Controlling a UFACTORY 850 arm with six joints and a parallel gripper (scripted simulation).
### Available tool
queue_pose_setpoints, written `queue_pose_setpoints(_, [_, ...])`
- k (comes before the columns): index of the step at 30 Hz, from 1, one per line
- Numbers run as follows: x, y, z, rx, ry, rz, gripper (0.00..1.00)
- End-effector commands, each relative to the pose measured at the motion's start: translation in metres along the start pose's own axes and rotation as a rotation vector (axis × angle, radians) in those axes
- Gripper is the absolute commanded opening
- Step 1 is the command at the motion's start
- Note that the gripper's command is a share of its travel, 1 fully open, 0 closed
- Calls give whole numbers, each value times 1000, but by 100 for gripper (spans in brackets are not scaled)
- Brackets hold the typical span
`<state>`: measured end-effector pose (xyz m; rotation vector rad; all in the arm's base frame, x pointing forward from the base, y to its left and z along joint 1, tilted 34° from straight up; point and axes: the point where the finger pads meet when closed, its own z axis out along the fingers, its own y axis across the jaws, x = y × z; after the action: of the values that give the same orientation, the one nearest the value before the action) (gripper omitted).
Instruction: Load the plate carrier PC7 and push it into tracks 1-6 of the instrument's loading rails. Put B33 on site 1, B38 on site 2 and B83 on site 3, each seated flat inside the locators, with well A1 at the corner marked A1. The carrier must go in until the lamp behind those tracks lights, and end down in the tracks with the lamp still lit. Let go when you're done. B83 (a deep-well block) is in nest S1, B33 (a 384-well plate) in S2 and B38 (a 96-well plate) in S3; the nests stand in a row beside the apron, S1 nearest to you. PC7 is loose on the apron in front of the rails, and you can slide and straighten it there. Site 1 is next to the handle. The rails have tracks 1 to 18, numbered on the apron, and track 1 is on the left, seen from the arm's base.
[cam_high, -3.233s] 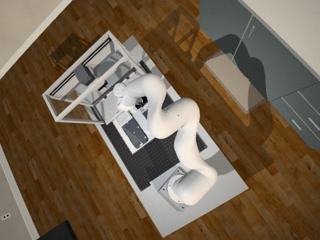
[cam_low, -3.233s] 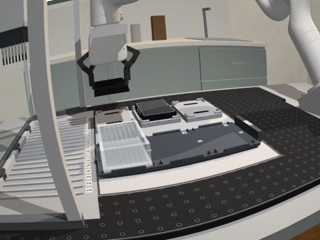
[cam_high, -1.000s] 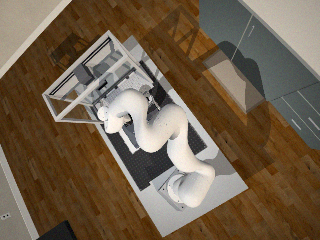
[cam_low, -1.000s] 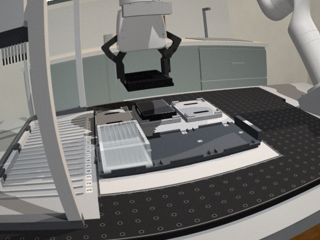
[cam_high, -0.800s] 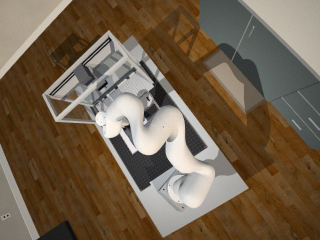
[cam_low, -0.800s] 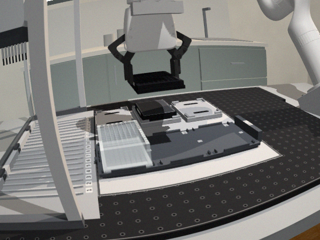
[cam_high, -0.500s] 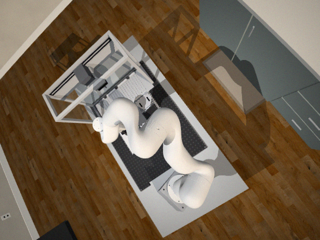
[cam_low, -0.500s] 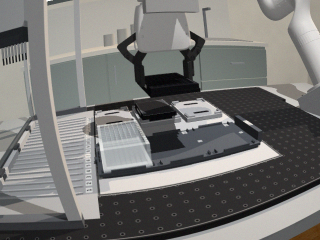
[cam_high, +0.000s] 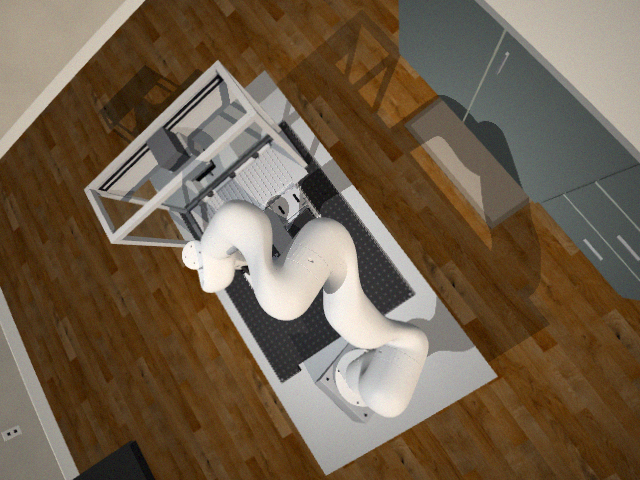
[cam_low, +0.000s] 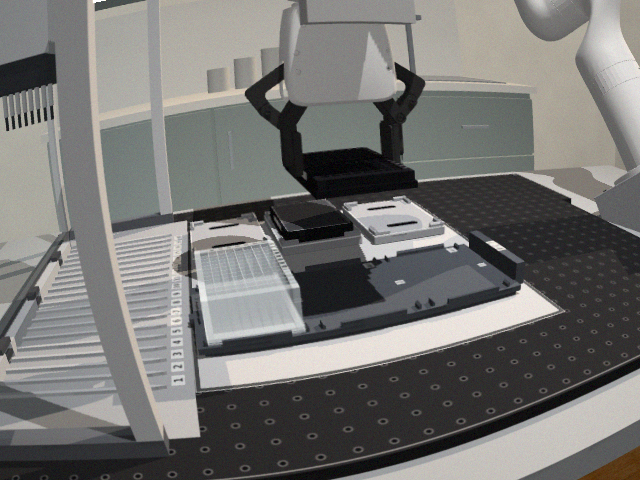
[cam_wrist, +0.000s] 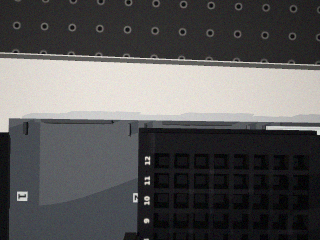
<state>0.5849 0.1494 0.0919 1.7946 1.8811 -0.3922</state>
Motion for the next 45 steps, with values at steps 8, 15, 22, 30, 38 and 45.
queue_pose_setpoints(8, [0,1,1,-2,1,0,0])
queue_pose_setpoints(15, [0,1,12,-2,1,0,0])
queue_pose_setpoints(22, [0,1,21,-2,1,0,0])
queue_pose_setpoints(30, [0,1,34,-2,1,0,0])
queue_pose_setpoints(38, [0,1,44,-2,1,0,0])
queue_pose_setpoints(45, [0,1,56,-2,1,0,0])
